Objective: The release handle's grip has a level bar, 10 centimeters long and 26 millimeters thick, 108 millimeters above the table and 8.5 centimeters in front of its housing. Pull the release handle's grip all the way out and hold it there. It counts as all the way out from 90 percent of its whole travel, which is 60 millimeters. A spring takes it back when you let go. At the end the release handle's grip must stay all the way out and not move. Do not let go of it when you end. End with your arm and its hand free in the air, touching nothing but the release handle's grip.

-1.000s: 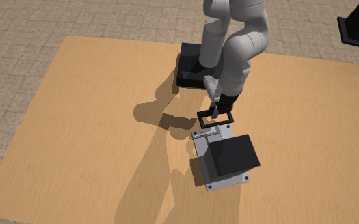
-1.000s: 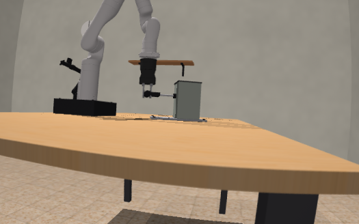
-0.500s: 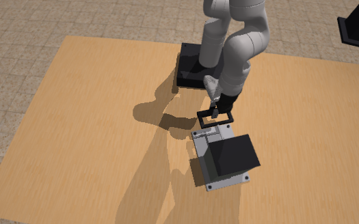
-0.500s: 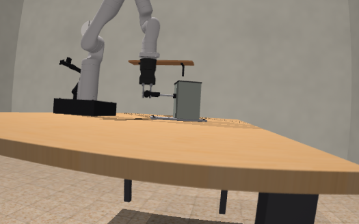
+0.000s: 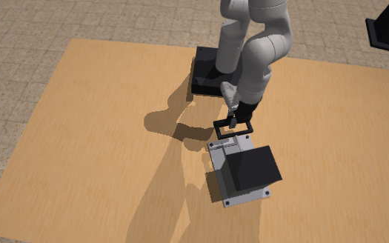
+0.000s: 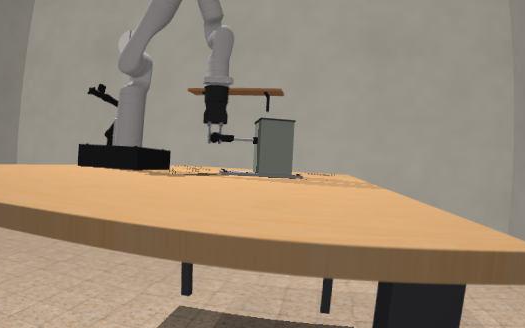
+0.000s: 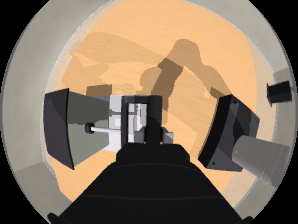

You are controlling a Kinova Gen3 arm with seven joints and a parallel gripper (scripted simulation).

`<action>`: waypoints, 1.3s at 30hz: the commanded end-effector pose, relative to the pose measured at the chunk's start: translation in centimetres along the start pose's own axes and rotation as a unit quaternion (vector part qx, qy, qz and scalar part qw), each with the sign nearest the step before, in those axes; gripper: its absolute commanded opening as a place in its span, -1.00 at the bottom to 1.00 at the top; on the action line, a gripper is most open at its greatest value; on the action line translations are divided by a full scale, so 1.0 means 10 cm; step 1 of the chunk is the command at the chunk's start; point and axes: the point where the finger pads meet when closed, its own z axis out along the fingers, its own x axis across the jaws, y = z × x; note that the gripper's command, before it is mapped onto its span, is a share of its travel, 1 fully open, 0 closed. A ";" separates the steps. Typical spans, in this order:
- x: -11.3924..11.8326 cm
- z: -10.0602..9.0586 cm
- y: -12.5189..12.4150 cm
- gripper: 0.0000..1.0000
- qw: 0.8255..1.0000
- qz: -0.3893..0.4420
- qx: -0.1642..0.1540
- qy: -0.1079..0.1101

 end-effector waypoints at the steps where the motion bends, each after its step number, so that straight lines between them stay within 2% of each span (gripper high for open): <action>1: 0.10 0.00 0.00 -1.00 1.000 0.000 0.002 0.009; 15: 0.20 0.00 0.00 -1.00 1.000 0.000 0.002 0.009; 39: 0.20 0.00 0.00 -1.00 1.000 0.000 0.002 0.009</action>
